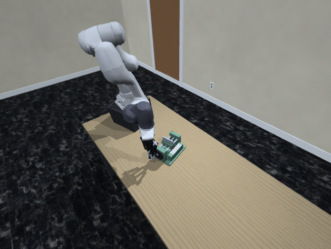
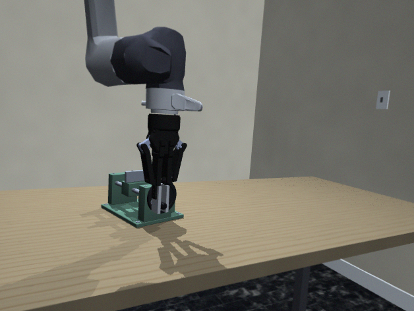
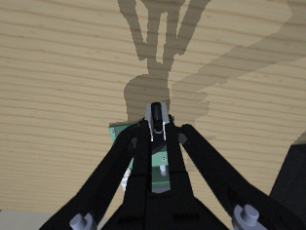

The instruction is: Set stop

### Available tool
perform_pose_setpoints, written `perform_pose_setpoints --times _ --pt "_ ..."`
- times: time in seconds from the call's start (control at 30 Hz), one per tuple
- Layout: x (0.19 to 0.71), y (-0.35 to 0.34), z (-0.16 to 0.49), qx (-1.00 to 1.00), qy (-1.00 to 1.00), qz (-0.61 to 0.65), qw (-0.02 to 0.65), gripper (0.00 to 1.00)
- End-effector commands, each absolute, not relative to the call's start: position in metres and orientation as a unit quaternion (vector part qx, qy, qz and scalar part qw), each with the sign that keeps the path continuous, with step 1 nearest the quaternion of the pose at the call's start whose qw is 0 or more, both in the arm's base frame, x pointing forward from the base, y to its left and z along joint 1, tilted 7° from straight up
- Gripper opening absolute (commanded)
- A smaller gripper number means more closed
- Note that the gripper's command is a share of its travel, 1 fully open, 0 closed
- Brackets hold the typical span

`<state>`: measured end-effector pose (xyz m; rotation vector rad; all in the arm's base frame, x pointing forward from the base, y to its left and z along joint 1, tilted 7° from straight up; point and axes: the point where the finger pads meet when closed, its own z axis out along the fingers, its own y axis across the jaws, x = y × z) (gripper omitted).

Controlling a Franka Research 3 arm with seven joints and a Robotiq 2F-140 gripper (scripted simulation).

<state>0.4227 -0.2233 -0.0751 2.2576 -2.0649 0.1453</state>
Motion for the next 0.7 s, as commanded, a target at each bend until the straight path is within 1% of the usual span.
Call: perform_pose_setpoints --times 0.0,0.33,0.67 --pt "0.422 -0.223 -0.068 0.739 -0.671 0.047 0.040 0.04" --pt "0.424 -0.221 -0.054 0.739 -0.671 0.047 0.040 0.04" --pt "0.443 -0.217 -0.038 0.739 -0.671 0.047 0.040 0.04"
